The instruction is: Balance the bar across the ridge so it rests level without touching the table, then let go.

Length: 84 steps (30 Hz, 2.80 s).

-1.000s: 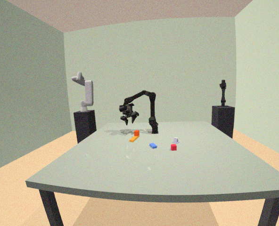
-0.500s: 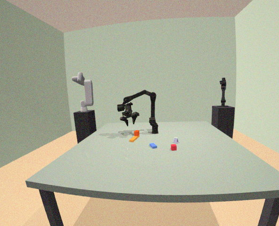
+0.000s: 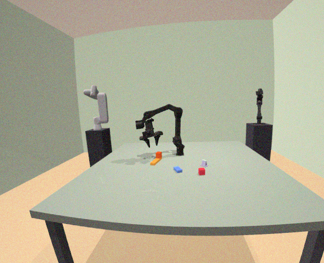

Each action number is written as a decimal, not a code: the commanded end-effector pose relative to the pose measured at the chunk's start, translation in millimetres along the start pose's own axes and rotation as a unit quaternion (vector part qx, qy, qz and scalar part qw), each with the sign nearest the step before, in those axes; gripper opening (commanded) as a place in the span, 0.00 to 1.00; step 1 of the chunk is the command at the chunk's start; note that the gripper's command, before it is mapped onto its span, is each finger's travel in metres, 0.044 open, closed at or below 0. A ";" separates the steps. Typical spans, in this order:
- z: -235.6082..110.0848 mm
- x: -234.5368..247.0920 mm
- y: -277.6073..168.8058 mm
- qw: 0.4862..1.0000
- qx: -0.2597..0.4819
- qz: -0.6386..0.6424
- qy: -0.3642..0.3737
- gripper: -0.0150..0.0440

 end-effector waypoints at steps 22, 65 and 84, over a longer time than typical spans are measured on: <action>10.9 32.0 50.6 0.991 0.115 -0.024 -0.063 0.79; 105.8 23.4 37.6 0.983 0.148 -0.032 -0.104 0.79; 118.7 20.6 33.3 0.983 0.148 -0.032 -0.104 0.79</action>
Point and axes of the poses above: the point midway between the two fingers, 35 mm back from their tips, its own z axis out along the fingers, its own x axis across the jaws, y = z × x, the point moved 3 cm from there along -z, back along the fingers, and after that the axes turned 13 degrees about -z, right-handed, at the moved point
